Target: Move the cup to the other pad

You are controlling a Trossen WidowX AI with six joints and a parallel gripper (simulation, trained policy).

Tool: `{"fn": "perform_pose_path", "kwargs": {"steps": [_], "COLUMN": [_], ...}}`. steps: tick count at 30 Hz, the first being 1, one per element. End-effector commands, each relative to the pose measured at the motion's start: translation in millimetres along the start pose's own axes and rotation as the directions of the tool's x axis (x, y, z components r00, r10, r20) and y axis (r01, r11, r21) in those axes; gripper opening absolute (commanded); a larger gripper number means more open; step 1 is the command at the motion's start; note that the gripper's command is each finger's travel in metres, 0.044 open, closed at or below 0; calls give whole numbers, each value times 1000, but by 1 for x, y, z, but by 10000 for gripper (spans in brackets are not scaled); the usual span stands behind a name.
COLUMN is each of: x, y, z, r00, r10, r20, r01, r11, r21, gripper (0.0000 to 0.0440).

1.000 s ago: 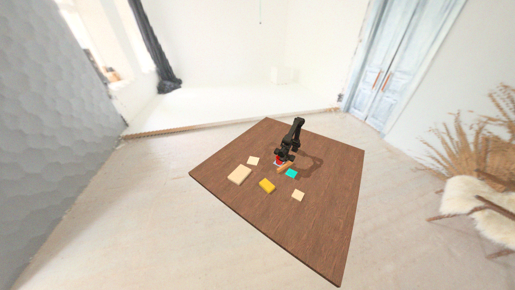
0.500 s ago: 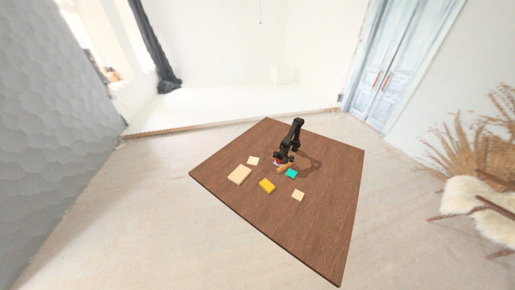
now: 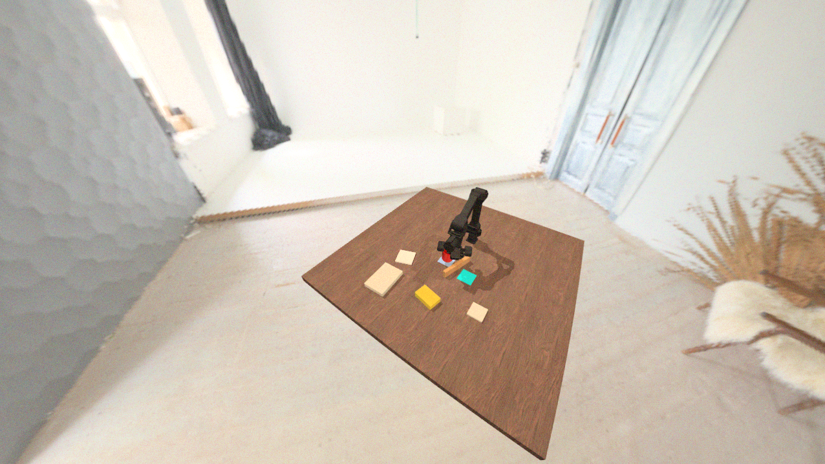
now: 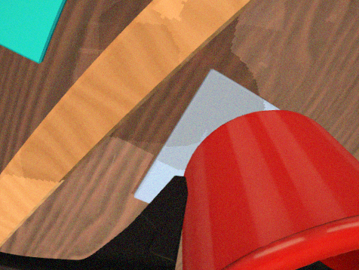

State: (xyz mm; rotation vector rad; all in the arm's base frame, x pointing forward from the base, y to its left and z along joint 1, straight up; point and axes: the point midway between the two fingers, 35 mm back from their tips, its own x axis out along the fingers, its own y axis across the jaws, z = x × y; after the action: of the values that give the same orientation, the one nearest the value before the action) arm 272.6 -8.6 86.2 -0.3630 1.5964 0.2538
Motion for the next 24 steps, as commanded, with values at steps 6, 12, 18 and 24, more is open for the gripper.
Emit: {"fn": "perform_pose_path", "kwargs": {"steps": [6,12,18,24], "x": [-20,-32,-40,-46], "y": [10,21,36,52], "z": [15,28,42,56], "r00": [999,997,994,989], "r10": [-2,-5,-7,-7], "r20": [43,76,112,147], "r01": [3,10,18,25], "r11": [999,998,995,993], "r21": [-40,-67,-94,-119], "gripper": [1,0,0,0]}}
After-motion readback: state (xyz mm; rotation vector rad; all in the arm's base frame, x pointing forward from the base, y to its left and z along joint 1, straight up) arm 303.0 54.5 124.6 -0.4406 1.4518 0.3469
